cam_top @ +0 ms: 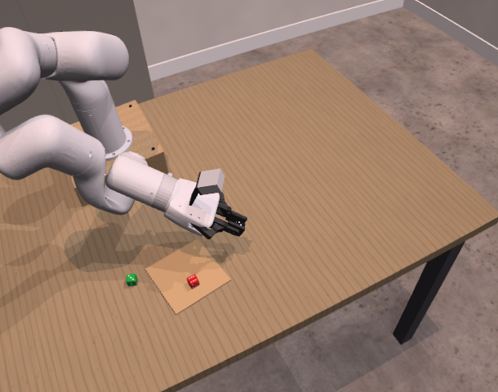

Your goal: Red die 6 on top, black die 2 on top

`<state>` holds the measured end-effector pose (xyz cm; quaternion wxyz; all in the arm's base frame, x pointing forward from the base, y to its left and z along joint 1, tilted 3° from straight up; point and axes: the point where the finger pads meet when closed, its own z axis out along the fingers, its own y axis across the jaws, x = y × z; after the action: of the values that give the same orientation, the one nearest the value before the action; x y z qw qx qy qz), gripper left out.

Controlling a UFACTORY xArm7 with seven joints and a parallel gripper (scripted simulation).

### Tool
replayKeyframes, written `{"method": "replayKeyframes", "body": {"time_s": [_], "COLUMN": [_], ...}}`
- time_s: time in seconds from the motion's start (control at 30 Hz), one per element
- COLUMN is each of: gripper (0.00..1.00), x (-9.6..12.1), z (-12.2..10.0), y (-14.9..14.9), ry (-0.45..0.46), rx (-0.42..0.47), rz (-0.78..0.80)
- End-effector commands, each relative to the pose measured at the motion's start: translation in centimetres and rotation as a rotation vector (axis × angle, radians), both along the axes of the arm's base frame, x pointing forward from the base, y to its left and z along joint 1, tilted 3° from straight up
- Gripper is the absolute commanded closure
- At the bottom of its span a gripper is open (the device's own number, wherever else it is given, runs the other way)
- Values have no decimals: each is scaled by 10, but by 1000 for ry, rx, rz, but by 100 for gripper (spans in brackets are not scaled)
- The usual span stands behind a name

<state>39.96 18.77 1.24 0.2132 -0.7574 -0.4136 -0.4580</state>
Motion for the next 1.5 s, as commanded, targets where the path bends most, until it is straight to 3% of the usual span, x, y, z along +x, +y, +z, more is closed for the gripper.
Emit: {"method": "replayKeyframes", "body": {"time_s": [0.0, 0.47, 1.47], "gripper": [85, 85, 85], "x": [1, 3, 3], "z": [-9, -50, -52], "y": [0, -2, -2], "ry": [-4, -4, -4], "rx": [2, 2, 2], "rz": [0, 0, 0]}}
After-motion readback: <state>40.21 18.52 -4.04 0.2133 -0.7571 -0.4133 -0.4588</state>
